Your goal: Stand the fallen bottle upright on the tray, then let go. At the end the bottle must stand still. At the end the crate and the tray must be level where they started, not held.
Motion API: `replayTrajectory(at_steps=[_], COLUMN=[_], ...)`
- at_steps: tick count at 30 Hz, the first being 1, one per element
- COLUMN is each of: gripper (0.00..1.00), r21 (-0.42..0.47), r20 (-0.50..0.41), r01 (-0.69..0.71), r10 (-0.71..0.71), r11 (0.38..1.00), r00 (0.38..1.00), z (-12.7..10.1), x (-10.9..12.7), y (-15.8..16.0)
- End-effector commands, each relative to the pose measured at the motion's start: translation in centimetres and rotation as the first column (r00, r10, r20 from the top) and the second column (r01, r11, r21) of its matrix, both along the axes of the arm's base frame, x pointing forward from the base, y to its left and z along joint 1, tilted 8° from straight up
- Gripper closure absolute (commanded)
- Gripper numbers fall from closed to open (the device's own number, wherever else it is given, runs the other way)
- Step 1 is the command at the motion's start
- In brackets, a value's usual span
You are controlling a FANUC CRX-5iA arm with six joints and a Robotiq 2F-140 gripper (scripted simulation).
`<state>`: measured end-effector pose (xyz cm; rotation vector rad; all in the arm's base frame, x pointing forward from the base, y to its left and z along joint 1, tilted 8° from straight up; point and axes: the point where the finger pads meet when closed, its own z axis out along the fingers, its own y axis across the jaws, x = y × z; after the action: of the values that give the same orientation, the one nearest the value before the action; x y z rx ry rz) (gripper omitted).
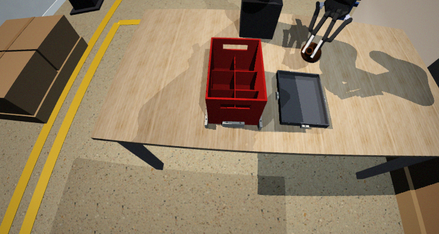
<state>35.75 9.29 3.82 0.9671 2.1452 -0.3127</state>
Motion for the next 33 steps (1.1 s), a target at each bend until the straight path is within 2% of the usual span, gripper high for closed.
replayTrajectory(at_steps=[1,22,33], gripper=[1.0,1.0,1.0], r21=[0.0,-0.023,-0.078], r20=[0.0,0.019,0.068], r01=[0.0,0.005,0.015], r10=[0.0,-0.005,-0.01], r11=[1.0,1.0,0.997], r00=[1.0,1.0,0.998], z=[0.01,-0.07,-0.16], x=[0.01,-0.04,-0.13], y=[0.01,0.0,0.06])
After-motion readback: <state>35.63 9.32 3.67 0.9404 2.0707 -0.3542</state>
